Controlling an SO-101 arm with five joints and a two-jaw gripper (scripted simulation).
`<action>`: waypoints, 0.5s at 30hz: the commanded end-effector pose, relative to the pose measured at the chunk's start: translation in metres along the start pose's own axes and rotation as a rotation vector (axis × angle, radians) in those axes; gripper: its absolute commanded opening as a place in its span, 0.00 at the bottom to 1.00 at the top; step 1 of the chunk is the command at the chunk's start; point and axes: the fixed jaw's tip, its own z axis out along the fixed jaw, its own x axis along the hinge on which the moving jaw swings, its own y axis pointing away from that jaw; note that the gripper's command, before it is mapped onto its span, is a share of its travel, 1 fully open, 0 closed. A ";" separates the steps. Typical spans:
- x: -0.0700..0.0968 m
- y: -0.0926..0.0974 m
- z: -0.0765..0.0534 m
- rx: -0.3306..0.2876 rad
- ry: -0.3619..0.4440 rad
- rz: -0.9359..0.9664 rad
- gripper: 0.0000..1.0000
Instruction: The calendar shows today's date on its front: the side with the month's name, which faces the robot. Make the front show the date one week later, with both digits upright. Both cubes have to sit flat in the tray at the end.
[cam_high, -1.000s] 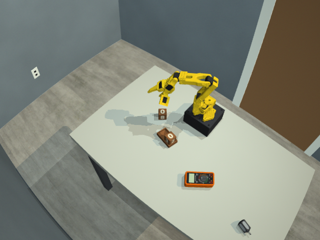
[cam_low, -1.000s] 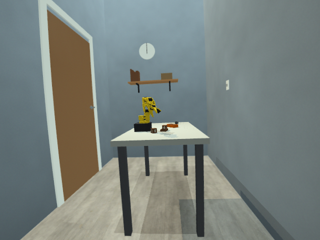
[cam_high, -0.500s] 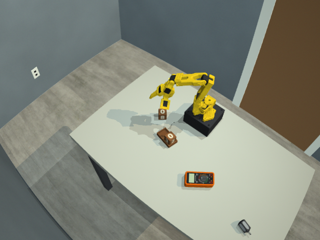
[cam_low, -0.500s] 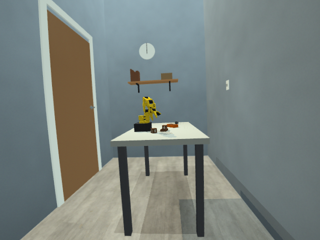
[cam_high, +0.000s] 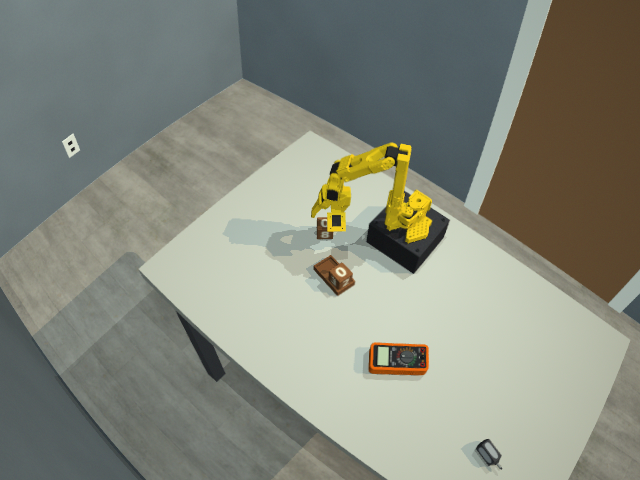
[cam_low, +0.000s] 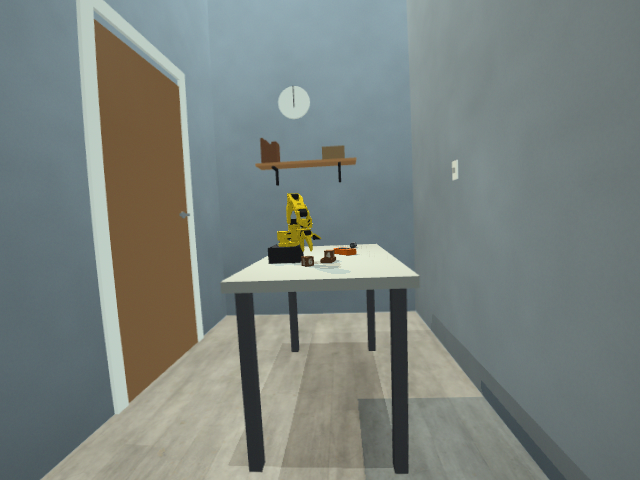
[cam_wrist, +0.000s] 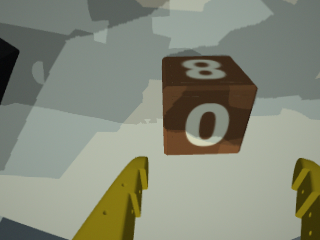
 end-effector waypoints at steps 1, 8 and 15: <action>0.000 0.006 0.006 -0.037 -0.012 0.017 0.35; 0.000 0.005 0.006 -0.031 -0.010 0.032 0.35; 0.000 0.005 0.006 -0.031 -0.010 0.032 0.35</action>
